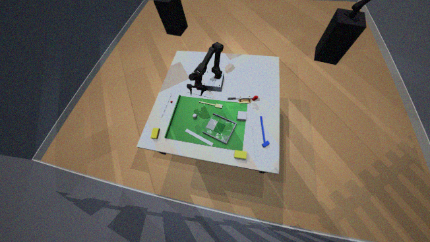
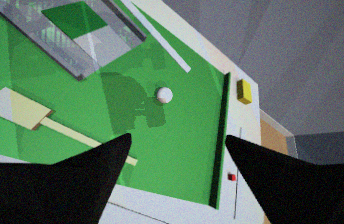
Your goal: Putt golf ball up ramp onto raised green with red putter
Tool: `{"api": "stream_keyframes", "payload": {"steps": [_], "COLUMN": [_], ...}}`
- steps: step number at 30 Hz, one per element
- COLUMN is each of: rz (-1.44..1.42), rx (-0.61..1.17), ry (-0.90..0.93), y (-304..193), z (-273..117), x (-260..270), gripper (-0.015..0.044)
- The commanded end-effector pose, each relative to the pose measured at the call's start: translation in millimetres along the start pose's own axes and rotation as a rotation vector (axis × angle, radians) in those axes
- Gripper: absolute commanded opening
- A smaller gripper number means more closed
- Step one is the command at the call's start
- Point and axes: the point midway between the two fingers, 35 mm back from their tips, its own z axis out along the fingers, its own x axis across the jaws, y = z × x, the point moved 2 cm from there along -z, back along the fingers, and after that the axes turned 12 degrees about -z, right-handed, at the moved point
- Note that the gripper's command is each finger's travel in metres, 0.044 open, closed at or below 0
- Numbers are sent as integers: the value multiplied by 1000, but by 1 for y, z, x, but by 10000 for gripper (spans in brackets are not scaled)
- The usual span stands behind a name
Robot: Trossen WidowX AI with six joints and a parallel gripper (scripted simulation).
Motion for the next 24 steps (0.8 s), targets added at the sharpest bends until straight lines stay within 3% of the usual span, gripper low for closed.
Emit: {"api": "stream_keyframes", "payload": {"steps": [1, 9, 18, 24], "rz": [-179, -613, -1054, -1118], "rx": [-48, -164, -231, -235], "ry": [172, 510, 840, 884], "y": [40, 110, 139, 138], "z": [15, 17, -16, -24], "x": [40, 146, 265, 281], "gripper": [440, 440, 440, 440]}}
